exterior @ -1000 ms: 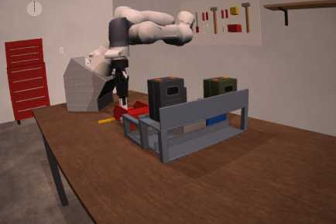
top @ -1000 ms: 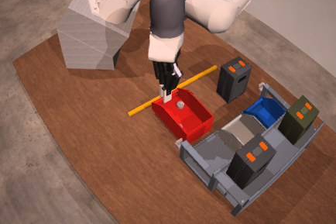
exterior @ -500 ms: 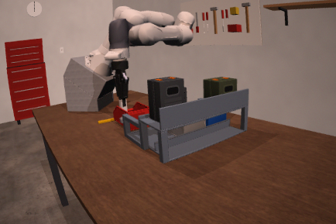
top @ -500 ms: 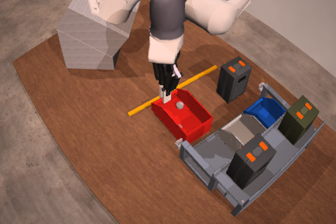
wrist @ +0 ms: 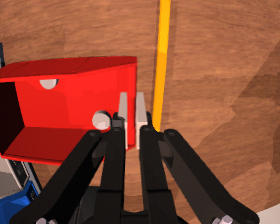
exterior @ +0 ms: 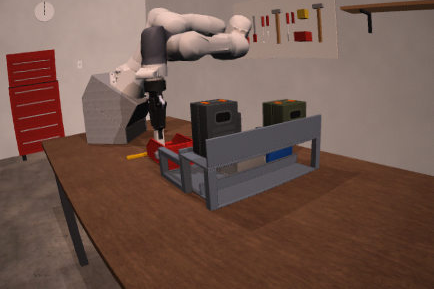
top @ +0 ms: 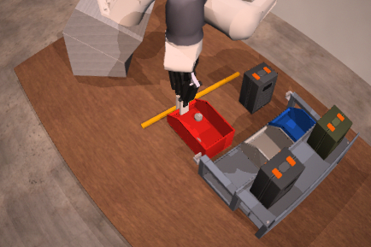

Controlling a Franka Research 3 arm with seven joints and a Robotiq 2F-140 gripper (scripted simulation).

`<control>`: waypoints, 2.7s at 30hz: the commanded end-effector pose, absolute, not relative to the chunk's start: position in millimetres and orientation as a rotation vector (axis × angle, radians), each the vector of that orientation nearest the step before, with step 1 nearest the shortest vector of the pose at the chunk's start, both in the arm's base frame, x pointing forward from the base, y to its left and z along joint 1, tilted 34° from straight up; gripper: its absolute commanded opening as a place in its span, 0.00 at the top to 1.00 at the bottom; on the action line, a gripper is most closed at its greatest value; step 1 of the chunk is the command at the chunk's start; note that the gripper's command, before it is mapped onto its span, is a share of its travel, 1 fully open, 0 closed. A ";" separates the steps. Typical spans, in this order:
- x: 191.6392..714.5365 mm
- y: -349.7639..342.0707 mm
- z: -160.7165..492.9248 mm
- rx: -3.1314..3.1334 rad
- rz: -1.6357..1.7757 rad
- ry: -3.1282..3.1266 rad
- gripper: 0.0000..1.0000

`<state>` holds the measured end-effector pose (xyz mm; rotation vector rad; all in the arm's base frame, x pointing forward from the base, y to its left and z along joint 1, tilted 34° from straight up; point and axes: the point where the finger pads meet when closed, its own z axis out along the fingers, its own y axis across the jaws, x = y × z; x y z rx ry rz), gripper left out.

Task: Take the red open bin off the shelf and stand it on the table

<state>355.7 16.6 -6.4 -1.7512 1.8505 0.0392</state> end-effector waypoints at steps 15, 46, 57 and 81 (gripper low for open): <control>360.3 17.9 -9.7 -1.745 0.031 1.851 1.00; 359.9 18.7 -10.8 -1.751 0.033 1.848 0.43; 359.9 18.7 -10.8 -1.751 0.033 1.848 0.43; 359.9 18.7 -10.8 -1.751 0.033 1.848 0.43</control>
